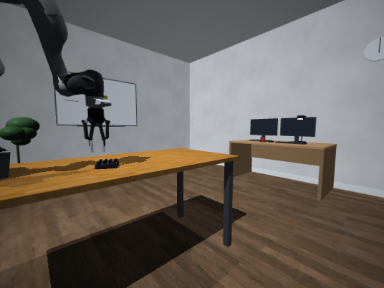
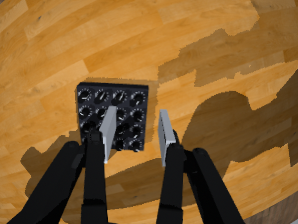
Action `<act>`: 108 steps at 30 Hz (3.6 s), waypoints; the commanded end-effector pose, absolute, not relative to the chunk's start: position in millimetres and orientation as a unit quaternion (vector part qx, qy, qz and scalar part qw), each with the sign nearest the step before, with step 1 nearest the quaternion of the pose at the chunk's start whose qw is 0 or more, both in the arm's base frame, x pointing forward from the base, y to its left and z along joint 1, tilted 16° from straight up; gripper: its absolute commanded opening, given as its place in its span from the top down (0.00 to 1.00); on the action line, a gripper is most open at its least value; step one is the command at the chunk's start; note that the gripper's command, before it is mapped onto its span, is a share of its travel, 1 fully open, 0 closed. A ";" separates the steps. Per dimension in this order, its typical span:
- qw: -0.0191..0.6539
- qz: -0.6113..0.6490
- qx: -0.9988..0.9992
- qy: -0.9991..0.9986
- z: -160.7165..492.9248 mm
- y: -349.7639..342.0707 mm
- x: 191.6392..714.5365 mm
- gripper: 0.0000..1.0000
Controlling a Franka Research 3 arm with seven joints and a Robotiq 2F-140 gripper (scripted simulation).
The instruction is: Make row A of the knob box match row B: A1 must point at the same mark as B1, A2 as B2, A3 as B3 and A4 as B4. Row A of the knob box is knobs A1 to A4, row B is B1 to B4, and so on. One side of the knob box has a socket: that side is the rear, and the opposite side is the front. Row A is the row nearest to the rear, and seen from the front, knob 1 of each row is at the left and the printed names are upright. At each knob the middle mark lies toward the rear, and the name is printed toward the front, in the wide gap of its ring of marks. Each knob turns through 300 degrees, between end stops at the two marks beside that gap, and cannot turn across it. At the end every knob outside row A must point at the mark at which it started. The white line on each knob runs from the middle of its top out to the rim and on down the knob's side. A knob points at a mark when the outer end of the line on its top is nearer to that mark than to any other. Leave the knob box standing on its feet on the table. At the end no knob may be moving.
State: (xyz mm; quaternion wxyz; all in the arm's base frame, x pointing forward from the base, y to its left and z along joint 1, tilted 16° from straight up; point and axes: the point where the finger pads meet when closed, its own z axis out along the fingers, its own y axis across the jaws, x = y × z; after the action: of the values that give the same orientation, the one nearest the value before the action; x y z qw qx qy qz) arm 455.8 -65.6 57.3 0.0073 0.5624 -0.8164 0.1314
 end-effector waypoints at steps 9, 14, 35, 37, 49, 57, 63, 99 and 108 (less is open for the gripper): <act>0.006 0.135 0.543 -0.829 57.4 -66.8 454.9 0.88; 0.006 0.135 0.543 -0.829 57.4 -66.8 454.9 0.88; 0.006 0.135 0.543 -0.829 55.4 -67.3 455.2 0.88; 0.006 0.135 0.543 -0.829 54.3 -67.5 455.3 0.88; 0.006 0.135 0.543 -0.829 44.9 -69.7 456.7 0.88; 0.006 0.135 0.543 -0.829 34.5 -72.1 458.1 0.88; 0.006 0.135 0.543 -0.829 28.0 -73.6 459.1 0.88; 0.006 0.135 0.543 -0.829 14.4 -76.8 461.0 0.88; 0.006 0.135 0.543 -0.829 14.4 -76.8 461.0 0.88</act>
State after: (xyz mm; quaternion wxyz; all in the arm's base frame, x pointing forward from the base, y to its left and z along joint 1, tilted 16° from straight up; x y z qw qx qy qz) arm 460.2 -77.4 14.7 0.0075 0.5445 -0.8278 0.1350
